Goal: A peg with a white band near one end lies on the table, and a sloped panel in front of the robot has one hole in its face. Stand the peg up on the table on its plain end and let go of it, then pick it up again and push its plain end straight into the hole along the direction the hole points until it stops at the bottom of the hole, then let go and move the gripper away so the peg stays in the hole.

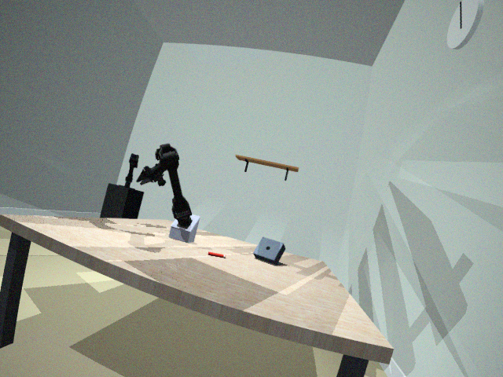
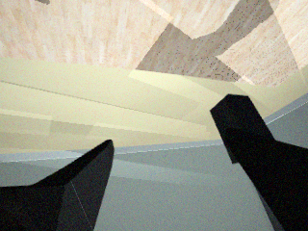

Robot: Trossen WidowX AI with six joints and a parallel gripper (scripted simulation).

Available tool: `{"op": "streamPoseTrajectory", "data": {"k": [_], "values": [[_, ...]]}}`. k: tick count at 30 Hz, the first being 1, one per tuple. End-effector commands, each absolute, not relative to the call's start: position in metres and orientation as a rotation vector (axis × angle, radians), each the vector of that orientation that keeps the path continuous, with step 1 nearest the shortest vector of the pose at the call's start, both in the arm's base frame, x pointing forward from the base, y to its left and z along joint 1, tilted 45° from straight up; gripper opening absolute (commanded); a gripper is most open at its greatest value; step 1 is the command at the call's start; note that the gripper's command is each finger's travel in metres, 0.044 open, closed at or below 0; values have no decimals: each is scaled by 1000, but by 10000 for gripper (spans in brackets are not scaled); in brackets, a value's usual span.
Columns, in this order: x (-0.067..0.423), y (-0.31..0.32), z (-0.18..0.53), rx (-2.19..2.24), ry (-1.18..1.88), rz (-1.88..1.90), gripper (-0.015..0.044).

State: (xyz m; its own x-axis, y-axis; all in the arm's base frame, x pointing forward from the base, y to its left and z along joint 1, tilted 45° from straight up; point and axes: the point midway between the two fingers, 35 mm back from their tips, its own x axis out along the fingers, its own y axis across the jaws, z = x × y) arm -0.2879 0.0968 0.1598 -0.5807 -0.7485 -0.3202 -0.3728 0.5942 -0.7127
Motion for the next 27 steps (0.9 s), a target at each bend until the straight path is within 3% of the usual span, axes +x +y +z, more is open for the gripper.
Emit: {"op": "streamPoseTrajectory", "data": {"k": [1,19,27], "values": [[-272,122,149,-816,2260,-658,440],[-177,213,108,-530,2309,-96,440],[-88,249,86,-404,2155,118,440]]}}
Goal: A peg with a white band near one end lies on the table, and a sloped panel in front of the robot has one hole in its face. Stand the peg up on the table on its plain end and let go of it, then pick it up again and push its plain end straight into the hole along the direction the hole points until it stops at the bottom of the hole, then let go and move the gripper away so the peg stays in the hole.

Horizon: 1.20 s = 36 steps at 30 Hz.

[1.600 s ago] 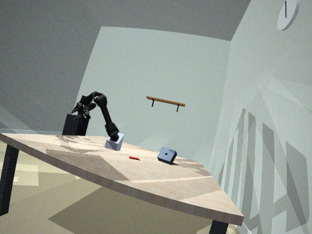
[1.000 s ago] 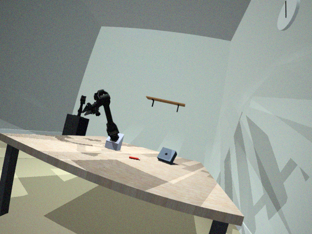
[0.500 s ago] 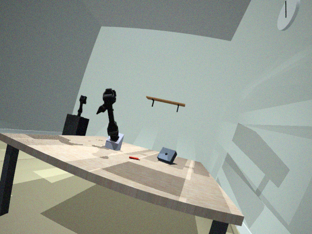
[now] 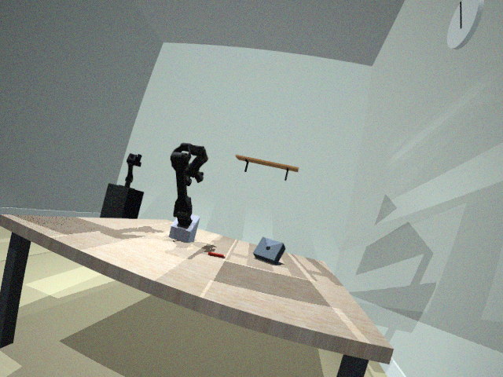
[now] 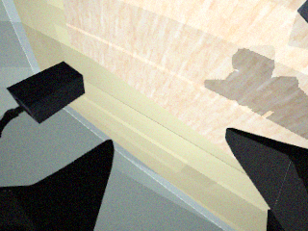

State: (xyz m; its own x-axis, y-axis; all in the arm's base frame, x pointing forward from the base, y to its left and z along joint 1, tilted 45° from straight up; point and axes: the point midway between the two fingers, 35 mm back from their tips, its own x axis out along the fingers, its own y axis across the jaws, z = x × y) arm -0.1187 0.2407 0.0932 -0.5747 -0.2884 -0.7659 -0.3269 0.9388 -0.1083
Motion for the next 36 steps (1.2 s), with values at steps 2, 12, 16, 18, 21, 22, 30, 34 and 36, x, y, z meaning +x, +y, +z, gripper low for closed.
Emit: {"op": "streamPoseTrajectory", "data": {"k": [2,12,16,18,21,22,30,34,36], "values": [[-63,253,81,-385,2106,155,440],[62,242,63,-390,1863,248,440],[107,224,62,-388,1786,219,440],[127,212,62,-392,1751,200,440],[155,192,62,-403,1704,164,440],[164,185,63,-408,1690,151,440],[232,111,68,-574,1578,45,440],[256,66,74,-673,1556,-27,440],[265,42,78,-724,1555,-66,440]]}}
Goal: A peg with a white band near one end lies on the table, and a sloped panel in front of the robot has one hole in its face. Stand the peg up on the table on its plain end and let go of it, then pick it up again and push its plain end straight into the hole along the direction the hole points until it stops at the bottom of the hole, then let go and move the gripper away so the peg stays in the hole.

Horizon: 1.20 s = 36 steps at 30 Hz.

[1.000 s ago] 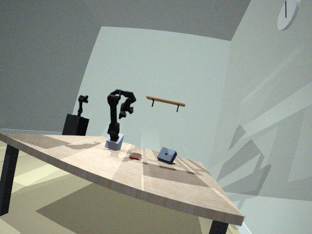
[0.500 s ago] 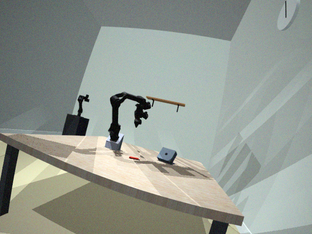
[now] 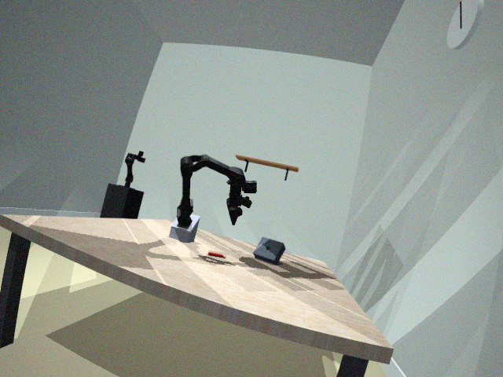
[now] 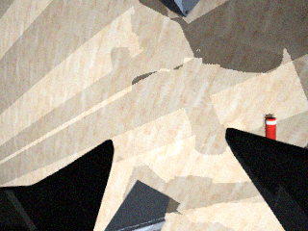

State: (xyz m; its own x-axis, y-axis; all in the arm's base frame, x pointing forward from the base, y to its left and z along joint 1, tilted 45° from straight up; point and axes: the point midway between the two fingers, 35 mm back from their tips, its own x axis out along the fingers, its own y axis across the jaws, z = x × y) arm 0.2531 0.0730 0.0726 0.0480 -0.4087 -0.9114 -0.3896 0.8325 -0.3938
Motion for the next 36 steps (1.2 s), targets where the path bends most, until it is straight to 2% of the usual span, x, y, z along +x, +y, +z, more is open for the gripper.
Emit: {"op": "streamPoseTrajectory", "data": {"k": [1,11,36], "values": [[269,30,80,-750,1557,-86,440],[279,-74,103,-967,1644,-260,440],[281,-99,79,-968,1645,-260,440]]}}
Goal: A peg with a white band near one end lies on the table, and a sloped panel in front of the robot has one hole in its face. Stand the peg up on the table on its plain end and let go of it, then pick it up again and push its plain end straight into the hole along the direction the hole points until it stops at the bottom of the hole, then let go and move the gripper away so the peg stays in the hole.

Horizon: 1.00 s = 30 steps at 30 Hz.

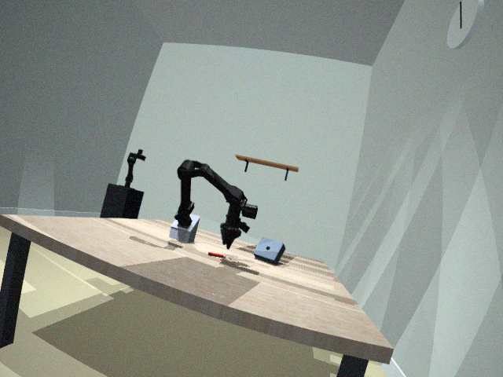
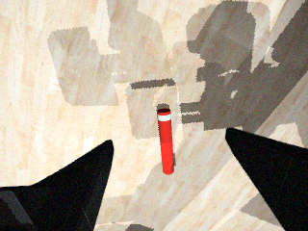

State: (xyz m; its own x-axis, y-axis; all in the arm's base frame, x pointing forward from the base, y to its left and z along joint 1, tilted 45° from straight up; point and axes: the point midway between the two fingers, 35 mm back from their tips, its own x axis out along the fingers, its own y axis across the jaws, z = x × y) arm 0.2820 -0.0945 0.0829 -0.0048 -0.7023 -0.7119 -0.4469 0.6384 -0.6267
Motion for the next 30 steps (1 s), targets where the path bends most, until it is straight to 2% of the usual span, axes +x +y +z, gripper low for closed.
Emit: {"op": "streamPoseTrajectory", "data": {"k": [1,28,30], "values": [[281,-100,78,-968,1645,-260,440],[278,-129,51,-973,1646,-266,440],[278,-129,51,-973,1646,-266,387]]}}
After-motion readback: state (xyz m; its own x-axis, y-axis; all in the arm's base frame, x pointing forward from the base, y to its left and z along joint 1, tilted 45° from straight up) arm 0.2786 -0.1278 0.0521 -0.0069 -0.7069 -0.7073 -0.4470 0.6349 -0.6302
